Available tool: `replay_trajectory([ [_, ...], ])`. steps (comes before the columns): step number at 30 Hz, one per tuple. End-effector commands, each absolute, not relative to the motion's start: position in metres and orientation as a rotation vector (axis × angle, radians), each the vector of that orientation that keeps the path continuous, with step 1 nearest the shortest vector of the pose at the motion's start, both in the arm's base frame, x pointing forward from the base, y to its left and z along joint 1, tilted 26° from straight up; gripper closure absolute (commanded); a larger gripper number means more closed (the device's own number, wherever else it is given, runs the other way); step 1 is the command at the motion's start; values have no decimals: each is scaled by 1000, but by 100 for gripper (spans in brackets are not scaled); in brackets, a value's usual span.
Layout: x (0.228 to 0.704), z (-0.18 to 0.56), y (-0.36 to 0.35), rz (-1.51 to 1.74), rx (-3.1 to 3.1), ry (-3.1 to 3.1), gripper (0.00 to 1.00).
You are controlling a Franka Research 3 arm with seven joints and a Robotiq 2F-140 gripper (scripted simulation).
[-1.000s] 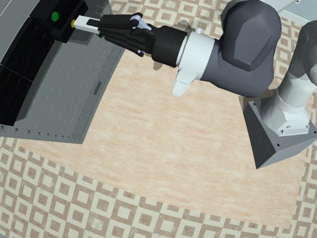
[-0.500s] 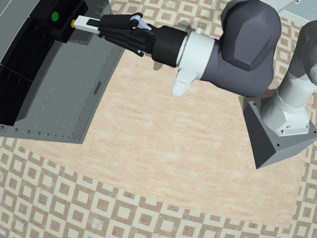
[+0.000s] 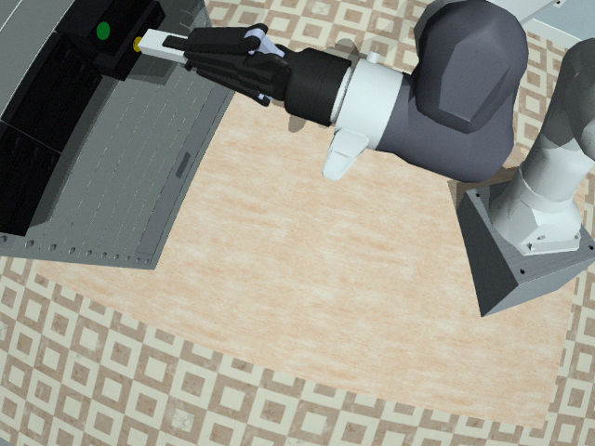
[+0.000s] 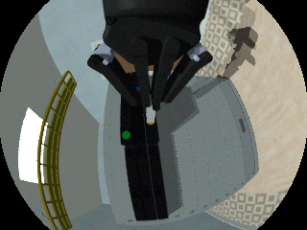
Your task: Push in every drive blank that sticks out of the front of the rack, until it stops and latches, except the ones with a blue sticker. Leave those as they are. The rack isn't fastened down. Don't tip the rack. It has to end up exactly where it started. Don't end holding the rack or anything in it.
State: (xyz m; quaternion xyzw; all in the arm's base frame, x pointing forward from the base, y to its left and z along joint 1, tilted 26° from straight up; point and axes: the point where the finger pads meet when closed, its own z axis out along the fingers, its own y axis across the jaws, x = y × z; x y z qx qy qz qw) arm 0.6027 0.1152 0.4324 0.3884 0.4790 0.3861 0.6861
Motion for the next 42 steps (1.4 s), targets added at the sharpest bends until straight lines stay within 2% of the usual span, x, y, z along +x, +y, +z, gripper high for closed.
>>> replay_trajectory([
  [1,603,431,114,862,869,1075,100],
  [42,621,437,111,862,869,1075,100],
])
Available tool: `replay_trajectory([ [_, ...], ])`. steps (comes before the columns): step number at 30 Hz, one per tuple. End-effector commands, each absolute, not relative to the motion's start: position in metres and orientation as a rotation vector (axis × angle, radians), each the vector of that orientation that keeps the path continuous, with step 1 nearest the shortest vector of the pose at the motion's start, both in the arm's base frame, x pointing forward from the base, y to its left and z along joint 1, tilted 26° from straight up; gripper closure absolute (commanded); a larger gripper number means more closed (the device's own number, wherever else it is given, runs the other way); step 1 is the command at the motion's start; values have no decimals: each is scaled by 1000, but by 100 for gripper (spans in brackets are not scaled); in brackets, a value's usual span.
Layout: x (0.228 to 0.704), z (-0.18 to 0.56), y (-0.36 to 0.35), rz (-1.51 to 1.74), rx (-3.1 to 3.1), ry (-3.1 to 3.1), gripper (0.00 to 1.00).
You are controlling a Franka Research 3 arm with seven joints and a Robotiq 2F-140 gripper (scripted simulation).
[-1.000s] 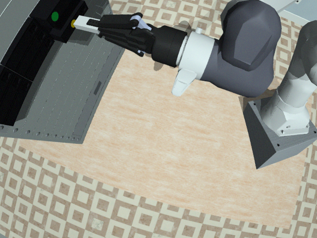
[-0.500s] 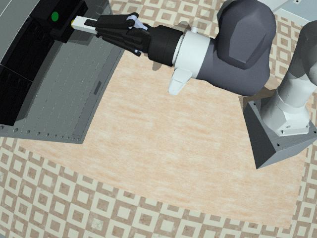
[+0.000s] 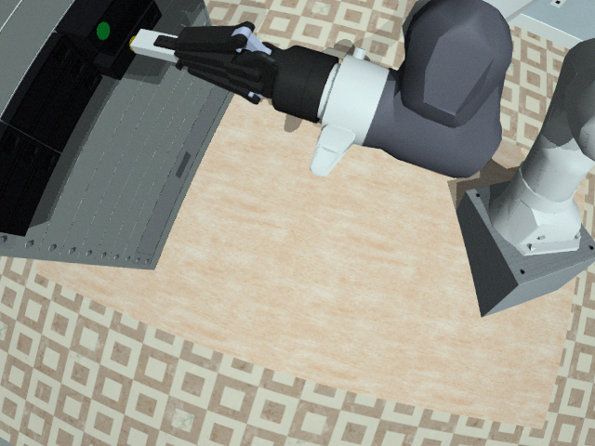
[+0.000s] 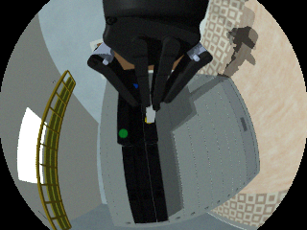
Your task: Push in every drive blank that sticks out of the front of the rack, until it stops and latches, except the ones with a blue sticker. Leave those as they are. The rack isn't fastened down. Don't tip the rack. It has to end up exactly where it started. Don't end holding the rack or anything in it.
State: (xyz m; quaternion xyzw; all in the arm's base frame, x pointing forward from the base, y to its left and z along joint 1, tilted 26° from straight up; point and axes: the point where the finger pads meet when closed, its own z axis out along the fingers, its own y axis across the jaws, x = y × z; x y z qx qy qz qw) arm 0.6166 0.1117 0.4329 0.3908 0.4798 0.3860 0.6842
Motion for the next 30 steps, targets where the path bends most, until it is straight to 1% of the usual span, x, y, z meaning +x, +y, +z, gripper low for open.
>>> replay_trajectory([
  [1,622,438,111,862,869,1075,100],
  [30,631,442,110,862,869,1075,100],
])
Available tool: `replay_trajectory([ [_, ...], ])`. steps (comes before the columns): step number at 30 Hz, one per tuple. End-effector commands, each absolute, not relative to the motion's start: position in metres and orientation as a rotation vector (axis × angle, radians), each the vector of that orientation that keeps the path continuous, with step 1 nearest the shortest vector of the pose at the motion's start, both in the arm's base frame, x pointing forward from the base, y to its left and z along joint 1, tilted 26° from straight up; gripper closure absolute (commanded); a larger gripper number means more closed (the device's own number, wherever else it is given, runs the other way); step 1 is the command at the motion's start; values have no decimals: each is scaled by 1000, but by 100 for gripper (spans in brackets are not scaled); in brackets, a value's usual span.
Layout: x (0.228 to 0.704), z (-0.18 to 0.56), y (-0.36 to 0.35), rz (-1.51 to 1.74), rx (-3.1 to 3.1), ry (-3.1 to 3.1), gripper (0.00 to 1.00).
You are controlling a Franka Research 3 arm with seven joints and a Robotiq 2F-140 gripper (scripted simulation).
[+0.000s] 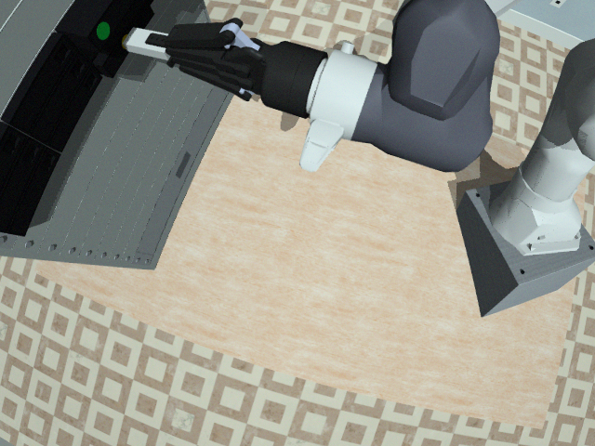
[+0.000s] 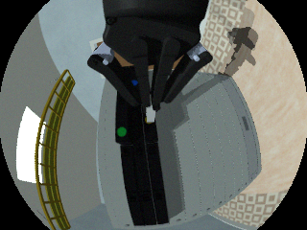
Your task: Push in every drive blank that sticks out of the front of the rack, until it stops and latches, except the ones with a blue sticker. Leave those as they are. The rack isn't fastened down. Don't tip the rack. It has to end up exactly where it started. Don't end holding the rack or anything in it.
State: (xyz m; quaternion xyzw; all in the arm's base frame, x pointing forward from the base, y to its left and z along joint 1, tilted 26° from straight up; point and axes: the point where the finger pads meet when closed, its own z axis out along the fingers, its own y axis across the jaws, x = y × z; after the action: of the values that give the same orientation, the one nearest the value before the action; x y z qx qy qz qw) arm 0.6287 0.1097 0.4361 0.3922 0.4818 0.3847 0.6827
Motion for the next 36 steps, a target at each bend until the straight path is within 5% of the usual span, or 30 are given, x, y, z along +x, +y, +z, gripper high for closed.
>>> replay_trajectory([
  [1,631,443,110,862,869,1075,100],
  [36,637,449,110,862,870,1075,100],
])
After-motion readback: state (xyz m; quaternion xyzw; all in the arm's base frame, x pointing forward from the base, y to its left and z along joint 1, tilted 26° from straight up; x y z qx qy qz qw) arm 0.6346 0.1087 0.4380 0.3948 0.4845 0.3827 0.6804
